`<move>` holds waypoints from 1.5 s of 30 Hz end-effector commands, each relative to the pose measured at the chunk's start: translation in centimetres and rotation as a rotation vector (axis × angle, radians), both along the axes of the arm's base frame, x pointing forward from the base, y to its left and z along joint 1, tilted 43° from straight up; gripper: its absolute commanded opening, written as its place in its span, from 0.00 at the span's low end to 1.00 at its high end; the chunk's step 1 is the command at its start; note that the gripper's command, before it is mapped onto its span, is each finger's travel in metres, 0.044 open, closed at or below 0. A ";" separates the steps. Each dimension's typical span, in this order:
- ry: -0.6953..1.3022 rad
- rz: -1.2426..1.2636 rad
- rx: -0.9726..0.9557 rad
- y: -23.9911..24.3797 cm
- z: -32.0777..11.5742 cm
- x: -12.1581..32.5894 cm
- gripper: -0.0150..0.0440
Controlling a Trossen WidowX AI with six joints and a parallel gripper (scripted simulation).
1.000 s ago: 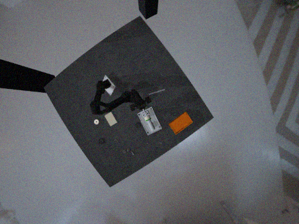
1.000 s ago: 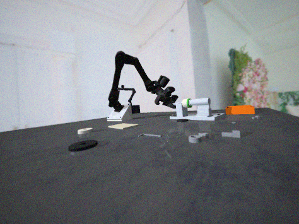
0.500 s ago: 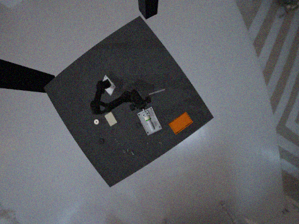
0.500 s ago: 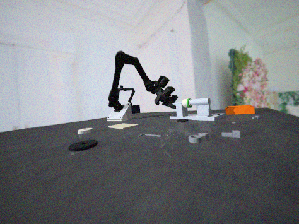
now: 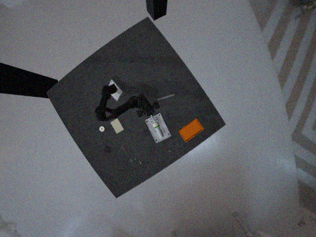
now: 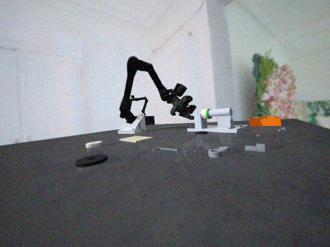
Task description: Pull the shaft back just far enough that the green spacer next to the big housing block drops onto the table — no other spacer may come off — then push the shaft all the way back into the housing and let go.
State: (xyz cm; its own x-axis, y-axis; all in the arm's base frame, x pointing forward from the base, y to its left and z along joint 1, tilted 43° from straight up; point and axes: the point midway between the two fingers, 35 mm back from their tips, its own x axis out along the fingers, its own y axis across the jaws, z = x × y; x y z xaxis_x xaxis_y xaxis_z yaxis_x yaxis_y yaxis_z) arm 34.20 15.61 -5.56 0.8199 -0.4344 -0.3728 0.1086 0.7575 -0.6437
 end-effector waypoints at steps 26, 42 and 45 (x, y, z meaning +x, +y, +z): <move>-0.002 -0.001 0.001 0.0 -0.1 -0.4 0.25; -0.002 -0.001 0.001 0.0 -0.1 -0.6 0.25; -0.002 -0.001 0.001 0.0 -0.1 -0.6 0.25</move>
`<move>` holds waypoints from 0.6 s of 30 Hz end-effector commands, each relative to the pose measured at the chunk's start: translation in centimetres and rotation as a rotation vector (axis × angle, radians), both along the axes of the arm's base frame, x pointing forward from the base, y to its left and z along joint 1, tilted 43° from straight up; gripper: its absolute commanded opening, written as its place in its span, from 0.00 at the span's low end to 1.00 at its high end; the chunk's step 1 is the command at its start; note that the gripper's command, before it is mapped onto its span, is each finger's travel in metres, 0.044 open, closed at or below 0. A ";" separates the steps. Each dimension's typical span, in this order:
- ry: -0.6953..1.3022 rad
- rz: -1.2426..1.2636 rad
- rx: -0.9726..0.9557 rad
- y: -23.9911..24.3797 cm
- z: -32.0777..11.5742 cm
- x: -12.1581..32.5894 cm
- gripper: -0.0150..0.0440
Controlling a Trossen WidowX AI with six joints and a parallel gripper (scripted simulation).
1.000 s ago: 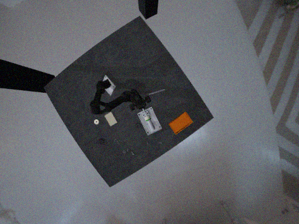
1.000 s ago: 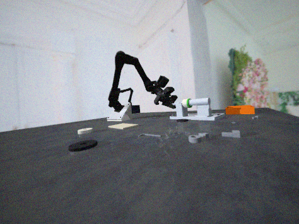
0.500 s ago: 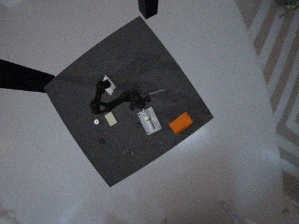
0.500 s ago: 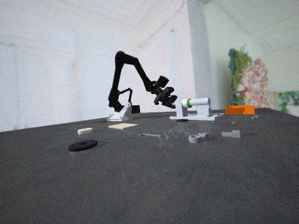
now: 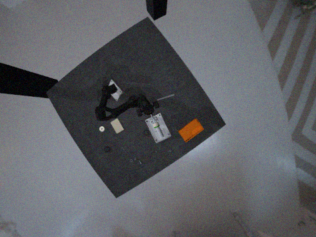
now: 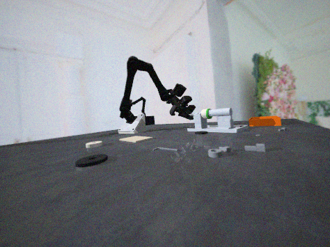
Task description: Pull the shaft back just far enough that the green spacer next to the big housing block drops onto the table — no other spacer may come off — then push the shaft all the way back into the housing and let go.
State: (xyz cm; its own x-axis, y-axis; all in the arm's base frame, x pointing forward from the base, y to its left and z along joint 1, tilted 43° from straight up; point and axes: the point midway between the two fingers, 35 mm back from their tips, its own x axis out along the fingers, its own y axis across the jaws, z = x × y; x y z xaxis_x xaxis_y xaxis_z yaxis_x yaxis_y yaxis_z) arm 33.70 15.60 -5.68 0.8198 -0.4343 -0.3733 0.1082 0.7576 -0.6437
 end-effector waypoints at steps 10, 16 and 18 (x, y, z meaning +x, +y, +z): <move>-0.002 -0.001 0.001 0.0 0.0 -0.2 0.25; -0.002 -0.001 0.001 0.0 0.0 -0.3 0.25; -0.002 -0.001 0.001 0.0 0.0 -0.3 0.25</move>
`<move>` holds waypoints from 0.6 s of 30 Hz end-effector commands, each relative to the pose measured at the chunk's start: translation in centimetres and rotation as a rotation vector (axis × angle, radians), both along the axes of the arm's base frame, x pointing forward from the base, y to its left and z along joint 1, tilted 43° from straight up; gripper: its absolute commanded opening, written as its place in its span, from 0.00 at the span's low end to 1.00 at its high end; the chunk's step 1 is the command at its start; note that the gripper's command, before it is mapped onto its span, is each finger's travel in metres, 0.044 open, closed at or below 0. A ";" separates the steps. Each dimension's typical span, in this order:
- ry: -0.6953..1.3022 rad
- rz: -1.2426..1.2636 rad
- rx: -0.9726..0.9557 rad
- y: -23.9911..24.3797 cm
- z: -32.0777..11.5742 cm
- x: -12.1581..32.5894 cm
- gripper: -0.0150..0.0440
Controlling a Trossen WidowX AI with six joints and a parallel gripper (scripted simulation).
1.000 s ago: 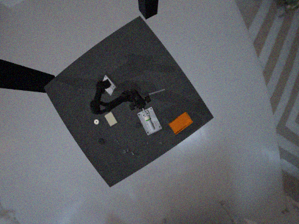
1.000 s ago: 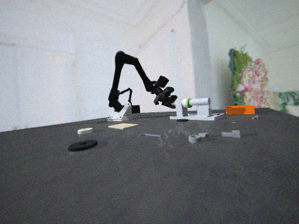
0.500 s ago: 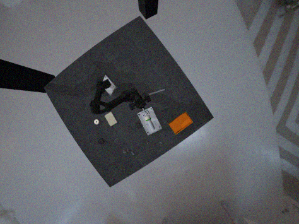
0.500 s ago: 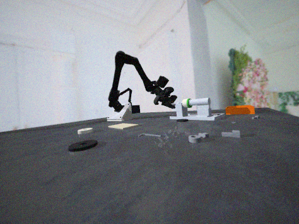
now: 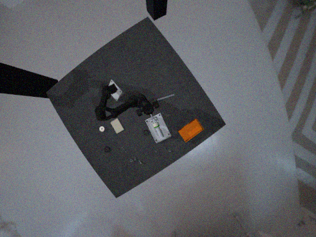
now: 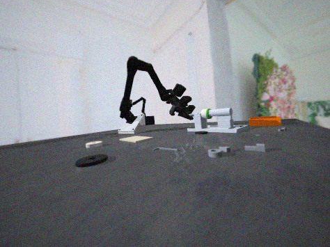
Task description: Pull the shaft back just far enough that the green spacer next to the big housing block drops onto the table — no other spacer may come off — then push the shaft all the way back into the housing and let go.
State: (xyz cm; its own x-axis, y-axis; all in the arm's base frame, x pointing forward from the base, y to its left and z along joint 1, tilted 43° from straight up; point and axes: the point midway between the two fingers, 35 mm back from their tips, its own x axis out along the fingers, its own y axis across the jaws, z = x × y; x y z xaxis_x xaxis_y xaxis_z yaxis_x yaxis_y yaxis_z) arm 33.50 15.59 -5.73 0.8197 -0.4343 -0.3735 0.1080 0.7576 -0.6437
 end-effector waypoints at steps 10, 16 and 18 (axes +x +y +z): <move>-0.002 -0.001 0.001 0.0 0.0 -0.2 0.25; -0.002 -0.001 0.001 0.0 0.0 -0.3 0.25; -0.002 -0.001 0.001 0.0 0.0 -0.3 0.25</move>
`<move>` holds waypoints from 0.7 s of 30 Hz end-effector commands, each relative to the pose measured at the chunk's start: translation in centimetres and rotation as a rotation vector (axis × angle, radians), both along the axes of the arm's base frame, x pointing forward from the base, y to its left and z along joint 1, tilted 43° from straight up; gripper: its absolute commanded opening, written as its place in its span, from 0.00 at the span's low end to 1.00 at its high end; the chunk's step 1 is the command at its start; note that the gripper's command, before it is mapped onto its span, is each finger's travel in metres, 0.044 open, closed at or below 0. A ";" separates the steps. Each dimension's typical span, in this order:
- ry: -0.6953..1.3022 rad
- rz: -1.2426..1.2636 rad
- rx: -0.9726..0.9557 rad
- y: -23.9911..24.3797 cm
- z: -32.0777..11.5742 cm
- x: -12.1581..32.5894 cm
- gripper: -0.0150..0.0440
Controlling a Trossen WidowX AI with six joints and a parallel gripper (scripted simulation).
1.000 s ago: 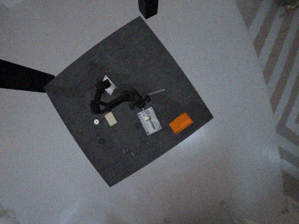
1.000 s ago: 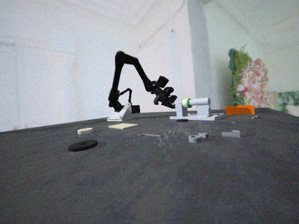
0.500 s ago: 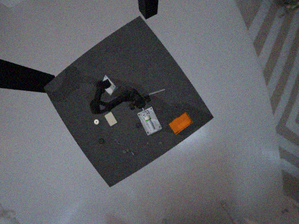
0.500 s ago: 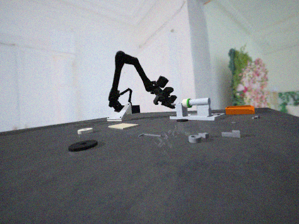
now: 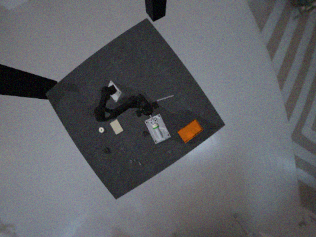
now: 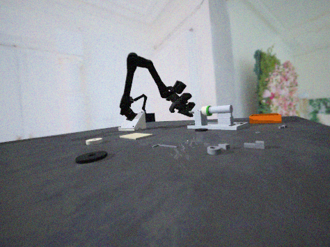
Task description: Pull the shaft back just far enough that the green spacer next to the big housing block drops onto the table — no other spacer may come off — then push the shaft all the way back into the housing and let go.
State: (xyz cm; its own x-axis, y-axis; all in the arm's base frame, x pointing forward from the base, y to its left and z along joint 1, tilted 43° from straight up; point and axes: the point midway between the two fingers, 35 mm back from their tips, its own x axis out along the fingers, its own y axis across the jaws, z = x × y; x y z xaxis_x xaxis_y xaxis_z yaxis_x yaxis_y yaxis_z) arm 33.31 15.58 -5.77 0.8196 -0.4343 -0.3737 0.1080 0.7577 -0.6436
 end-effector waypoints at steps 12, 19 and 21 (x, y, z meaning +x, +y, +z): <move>-0.002 -0.001 0.001 0.0 0.0 -0.3 0.25; -0.002 -0.001 0.001 0.0 0.0 -0.3 0.25; -0.002 -0.001 0.001 0.0 0.0 -0.4 0.25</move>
State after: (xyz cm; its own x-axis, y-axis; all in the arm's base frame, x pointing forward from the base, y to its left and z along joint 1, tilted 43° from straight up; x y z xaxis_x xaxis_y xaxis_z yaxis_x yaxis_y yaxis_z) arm 33.07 15.57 -5.83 0.8195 -0.4343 -0.3738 0.1079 0.7577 -0.6437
